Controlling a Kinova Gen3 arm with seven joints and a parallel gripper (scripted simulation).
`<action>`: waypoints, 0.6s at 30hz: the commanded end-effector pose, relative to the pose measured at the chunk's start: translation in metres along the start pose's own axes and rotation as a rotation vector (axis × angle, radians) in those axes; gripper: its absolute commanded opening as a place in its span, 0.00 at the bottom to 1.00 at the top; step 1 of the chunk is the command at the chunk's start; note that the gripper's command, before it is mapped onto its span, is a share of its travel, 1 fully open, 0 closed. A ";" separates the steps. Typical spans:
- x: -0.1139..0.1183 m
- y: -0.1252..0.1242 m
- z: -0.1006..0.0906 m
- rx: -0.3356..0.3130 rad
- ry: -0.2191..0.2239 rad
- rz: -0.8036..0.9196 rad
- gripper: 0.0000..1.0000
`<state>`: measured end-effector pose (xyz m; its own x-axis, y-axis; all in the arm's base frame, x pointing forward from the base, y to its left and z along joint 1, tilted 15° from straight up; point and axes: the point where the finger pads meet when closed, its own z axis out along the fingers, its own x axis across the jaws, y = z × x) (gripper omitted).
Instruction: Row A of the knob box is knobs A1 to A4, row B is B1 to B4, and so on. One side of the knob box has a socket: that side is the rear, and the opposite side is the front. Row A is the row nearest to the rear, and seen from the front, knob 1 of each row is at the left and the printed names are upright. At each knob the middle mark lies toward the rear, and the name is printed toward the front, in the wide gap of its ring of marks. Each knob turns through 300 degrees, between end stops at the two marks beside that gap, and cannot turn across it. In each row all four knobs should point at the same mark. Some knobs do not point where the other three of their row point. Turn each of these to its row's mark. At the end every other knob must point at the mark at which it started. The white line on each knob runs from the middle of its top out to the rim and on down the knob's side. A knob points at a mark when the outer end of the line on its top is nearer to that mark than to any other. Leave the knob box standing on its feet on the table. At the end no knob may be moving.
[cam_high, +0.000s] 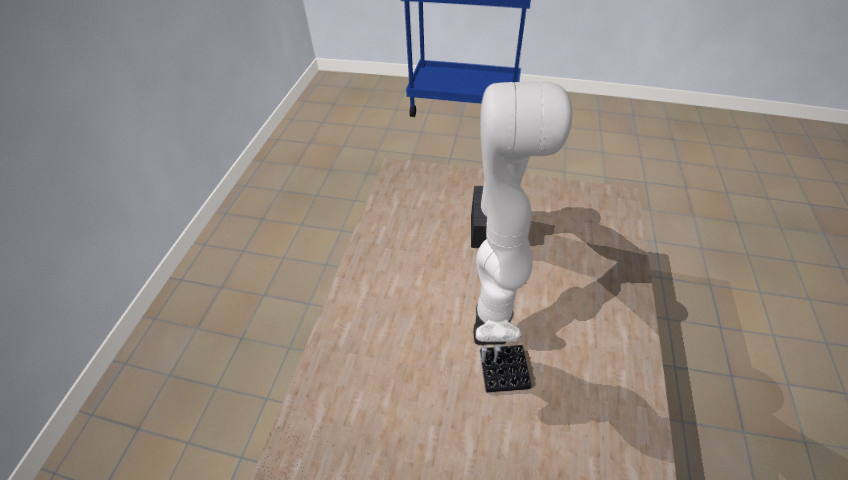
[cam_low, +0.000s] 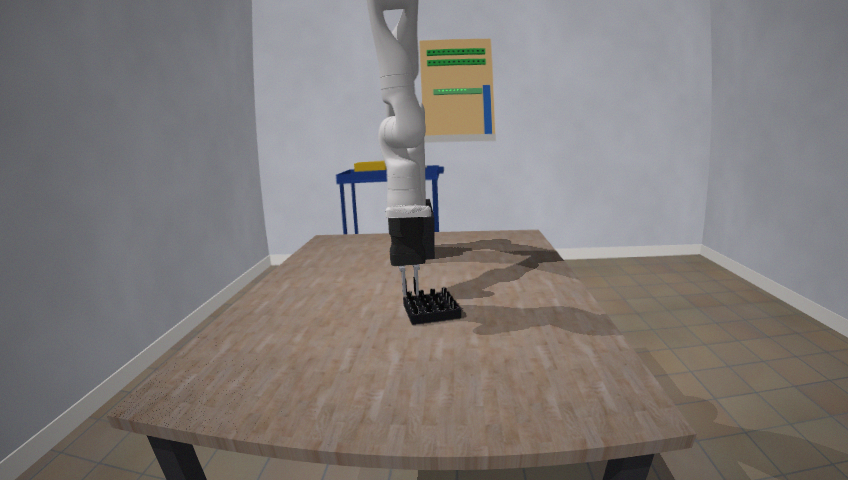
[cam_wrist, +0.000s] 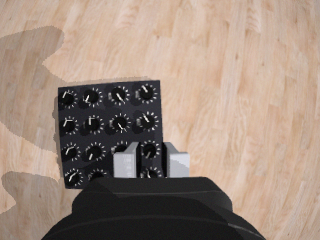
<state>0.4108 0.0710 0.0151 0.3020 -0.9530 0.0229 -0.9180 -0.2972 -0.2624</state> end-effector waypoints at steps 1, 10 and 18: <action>0.000 -0.003 0.001 0.006 0.002 -0.007 0.46; -0.001 -0.004 0.001 0.006 0.002 -0.007 0.46; -0.001 -0.005 0.001 0.006 0.001 -0.007 0.46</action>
